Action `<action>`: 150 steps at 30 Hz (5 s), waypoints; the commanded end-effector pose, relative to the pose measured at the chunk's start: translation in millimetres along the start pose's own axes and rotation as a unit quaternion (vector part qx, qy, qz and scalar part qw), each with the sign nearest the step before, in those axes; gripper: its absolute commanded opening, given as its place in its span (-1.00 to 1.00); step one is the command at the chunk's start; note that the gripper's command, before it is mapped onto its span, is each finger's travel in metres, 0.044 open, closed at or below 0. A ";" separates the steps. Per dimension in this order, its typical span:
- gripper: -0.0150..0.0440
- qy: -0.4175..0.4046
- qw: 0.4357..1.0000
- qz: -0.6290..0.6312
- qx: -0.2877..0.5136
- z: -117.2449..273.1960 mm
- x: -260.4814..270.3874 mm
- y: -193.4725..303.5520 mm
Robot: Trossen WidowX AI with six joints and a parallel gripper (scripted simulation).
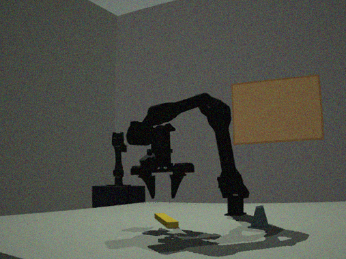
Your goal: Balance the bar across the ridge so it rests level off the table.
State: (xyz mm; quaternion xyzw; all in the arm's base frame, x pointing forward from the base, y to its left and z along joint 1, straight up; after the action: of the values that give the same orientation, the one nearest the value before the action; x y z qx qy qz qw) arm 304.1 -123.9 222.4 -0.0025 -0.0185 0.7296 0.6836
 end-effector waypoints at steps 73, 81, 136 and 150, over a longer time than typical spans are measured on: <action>0.49 0.014 0.949 0.316 0.006 -72.8 1.3 26.4; -0.03 0.014 0.949 0.316 0.006 -72.8 1.3 26.4; -0.49 0.015 0.943 0.333 0.008 34.2 16.9 16.6; -0.49 0.013 0.925 0.380 0.007 34.0 59.1 -8.0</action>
State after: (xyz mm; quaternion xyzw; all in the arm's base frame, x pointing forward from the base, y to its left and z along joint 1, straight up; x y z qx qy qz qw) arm 302.9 -73.4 256.9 -0.0142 -0.0039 0.9317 0.3628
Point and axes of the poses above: the point midway between the two fingers, 35 mm back from their tips, its own z axis back along the fingers, its own x axis across the jaws, y = z × x, the point moved 10 cm from there along z, back along the fingers, and after that the axes turned 1 degree about z, right-handed, at the moved point
